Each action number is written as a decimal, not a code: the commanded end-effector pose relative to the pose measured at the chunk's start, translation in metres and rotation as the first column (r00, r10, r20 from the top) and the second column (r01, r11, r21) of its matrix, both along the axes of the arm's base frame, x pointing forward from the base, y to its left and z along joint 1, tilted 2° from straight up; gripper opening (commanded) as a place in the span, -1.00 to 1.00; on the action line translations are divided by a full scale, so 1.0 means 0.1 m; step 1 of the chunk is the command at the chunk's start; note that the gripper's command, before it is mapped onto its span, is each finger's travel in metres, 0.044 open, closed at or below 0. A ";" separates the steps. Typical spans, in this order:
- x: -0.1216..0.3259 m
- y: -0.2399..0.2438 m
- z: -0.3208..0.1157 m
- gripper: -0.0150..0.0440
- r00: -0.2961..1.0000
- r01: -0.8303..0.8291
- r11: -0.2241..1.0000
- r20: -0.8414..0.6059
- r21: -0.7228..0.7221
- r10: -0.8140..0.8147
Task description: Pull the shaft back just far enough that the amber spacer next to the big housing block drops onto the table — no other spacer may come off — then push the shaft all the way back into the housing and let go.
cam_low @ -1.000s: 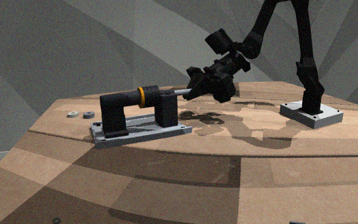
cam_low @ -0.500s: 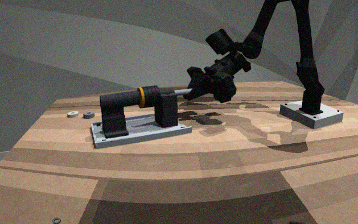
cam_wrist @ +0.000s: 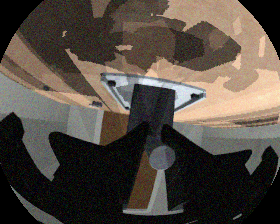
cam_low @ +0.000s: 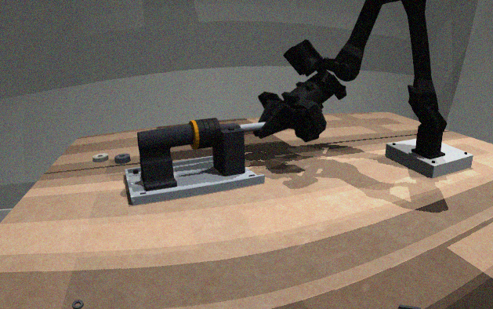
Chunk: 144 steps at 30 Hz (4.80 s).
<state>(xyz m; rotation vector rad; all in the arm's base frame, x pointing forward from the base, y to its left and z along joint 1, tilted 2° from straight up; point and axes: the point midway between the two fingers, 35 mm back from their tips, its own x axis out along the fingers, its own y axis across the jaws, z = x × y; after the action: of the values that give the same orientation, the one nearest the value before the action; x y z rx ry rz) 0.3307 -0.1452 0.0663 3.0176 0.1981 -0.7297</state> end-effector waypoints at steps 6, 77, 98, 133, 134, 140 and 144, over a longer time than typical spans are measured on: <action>-0.02 0.00 0.00 -0.49 1.000 -0.001 1.000 0.001 -0.004 0.001; 0.01 0.00 0.00 -0.49 1.000 -0.001 1.000 0.001 -0.004 0.001; 0.10 0.02 0.01 -0.49 1.000 -0.001 1.000 0.002 -0.004 0.002; 0.24 0.03 0.02 -0.49 1.000 -0.002 1.000 0.003 -0.003 0.002; 0.24 0.04 0.02 -0.49 1.000 -0.002 1.000 0.003 -0.003 0.002; 0.26 0.04 0.02 -0.49 1.000 -0.002 1.000 0.003 -0.003 0.002; 0.28 0.04 0.02 -0.49 1.000 -0.002 1.000 0.004 -0.003 0.002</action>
<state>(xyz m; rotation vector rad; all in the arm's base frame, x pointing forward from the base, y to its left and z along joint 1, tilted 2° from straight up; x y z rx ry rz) 0.3561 -0.1419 0.0684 3.0125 0.1945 -0.7231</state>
